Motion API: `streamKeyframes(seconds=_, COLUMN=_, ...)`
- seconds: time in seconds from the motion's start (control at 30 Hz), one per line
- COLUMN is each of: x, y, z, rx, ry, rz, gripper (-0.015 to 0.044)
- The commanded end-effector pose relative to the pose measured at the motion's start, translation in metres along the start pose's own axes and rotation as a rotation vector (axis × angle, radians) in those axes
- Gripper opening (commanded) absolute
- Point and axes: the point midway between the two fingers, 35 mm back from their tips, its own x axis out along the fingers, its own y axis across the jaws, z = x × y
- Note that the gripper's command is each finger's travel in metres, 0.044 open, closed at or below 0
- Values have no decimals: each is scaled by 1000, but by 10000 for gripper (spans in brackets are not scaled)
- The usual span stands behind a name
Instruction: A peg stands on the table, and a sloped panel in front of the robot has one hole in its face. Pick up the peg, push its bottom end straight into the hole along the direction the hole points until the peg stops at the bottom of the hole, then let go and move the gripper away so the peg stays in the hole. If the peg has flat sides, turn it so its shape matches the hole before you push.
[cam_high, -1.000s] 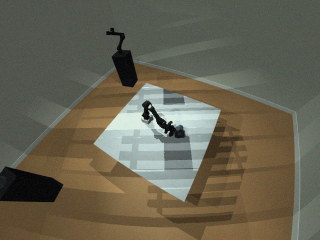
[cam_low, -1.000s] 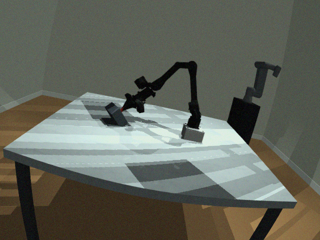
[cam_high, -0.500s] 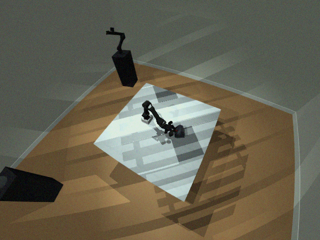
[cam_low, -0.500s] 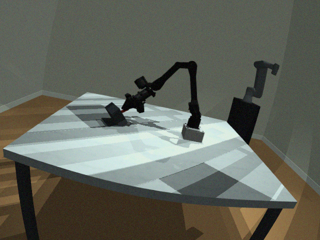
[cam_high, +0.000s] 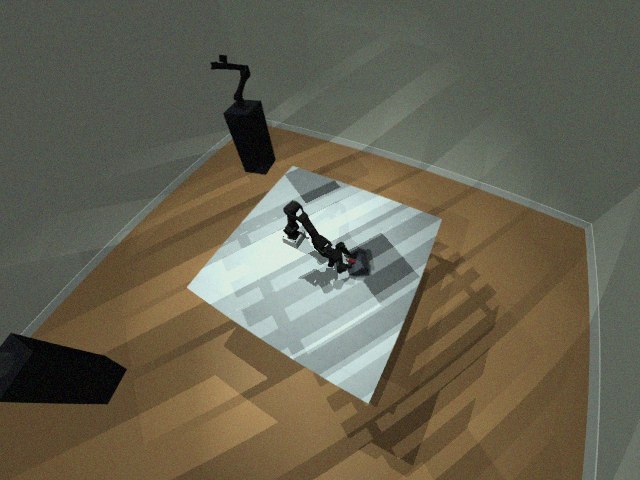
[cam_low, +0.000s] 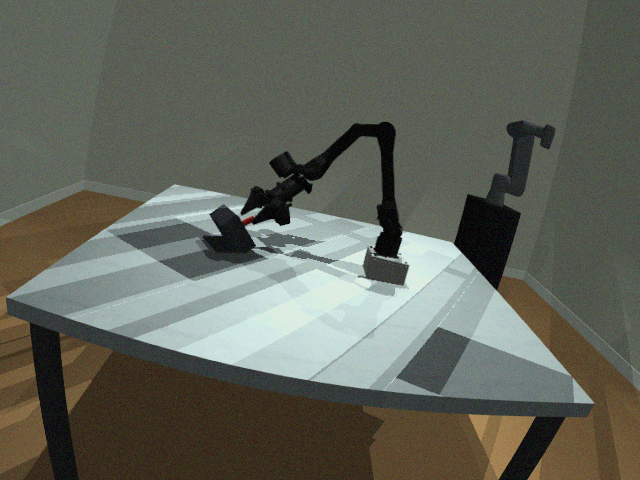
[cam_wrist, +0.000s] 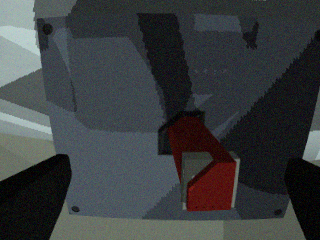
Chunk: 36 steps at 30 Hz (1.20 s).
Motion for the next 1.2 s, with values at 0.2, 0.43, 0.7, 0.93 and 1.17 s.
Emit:
streamKeyframes(seconds=0.2, x=-16, y=2, z=-3, rx=-5, ry=4, rz=1, gripper=440)
streamKeyframes(seconds=0.43, x=-27, y=3, z=-3, rx=-3, ry=1, rz=1, gripper=440)
streamKeyframes(seconds=0.7, x=-39, y=4, z=-2, rx=-2, ry=-1, rz=1, gripper=440)
streamKeyframes(seconds=0.93, x=-50, y=5, z=-2, rx=-1, ry=-3, rz=1, gripper=440)
streamKeyframes(seconds=1.17, x=-61, y=5, z=-1, rx=1, ry=-5, rz=1, gripper=440)
